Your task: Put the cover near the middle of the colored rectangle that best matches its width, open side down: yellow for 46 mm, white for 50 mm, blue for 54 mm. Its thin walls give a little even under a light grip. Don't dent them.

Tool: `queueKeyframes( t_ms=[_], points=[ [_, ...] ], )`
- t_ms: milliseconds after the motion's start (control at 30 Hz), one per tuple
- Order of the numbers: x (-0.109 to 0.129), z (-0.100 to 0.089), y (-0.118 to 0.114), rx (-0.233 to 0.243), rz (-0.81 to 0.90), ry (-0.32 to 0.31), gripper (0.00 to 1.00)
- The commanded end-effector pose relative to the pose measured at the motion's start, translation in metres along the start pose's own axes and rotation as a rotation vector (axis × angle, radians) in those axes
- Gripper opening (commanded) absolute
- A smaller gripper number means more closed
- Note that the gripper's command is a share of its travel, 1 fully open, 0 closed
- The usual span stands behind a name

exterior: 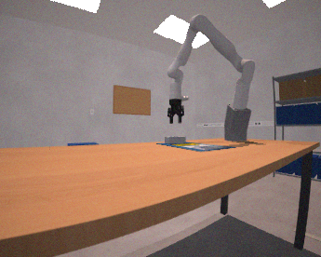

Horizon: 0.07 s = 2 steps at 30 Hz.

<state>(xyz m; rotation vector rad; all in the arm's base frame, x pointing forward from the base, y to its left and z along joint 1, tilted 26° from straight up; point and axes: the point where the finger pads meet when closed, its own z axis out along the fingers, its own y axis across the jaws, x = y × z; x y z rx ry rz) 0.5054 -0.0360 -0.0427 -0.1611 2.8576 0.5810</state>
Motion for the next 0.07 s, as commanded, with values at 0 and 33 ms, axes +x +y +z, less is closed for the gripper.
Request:
queueKeyframes(
  t_ms=[0, 33],
  points=[
    [0.0017, -0.0016, 0.0014, -0.003, 0.008, 0.004, 1.00],
    [0.0017, -0.0016, 0.0014, -0.003, 0.008, 0.004, 1.00]
  ],
)
